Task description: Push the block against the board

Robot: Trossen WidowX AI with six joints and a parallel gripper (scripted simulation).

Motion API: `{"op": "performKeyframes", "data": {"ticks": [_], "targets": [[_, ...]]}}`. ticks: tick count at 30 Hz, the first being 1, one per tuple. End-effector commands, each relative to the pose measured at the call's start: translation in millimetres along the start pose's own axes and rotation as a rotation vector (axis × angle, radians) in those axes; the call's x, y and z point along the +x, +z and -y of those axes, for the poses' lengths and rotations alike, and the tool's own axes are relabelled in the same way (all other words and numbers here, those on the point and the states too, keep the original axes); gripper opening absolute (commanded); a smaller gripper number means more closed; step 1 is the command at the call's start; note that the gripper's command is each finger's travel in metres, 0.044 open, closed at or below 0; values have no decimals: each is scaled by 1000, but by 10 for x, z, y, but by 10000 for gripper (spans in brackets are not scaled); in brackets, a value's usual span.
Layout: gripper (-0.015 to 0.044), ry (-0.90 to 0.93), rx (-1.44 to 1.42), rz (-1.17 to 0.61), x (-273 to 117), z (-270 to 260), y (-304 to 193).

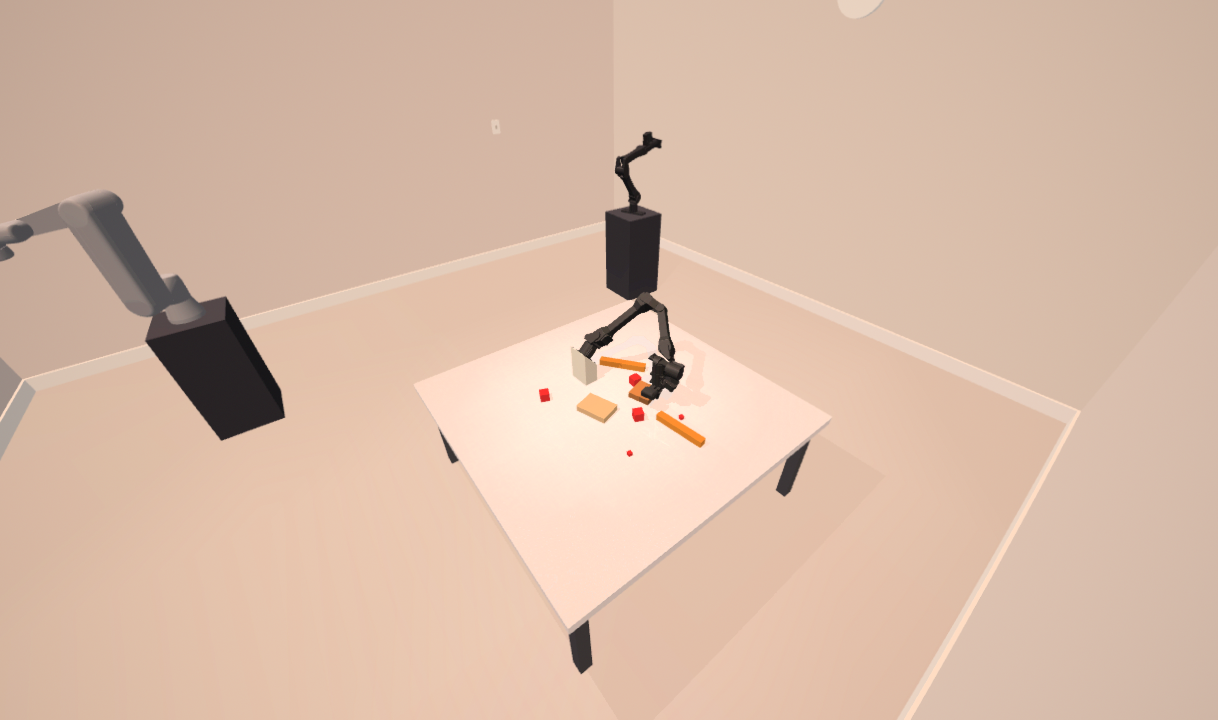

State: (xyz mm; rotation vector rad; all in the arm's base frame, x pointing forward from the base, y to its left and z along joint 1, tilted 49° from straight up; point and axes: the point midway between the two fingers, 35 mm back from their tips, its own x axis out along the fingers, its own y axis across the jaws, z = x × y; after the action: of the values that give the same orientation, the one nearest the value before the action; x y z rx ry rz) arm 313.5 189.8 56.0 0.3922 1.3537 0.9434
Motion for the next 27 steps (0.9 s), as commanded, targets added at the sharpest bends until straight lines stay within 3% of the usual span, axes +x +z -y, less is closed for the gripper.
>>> {"op": "performKeyframes", "data": {"ticks": [1,27], "targets": [[0,-1,5,-4,7,10,-43],[0,-2,5,-4,3,9,-205]]}}
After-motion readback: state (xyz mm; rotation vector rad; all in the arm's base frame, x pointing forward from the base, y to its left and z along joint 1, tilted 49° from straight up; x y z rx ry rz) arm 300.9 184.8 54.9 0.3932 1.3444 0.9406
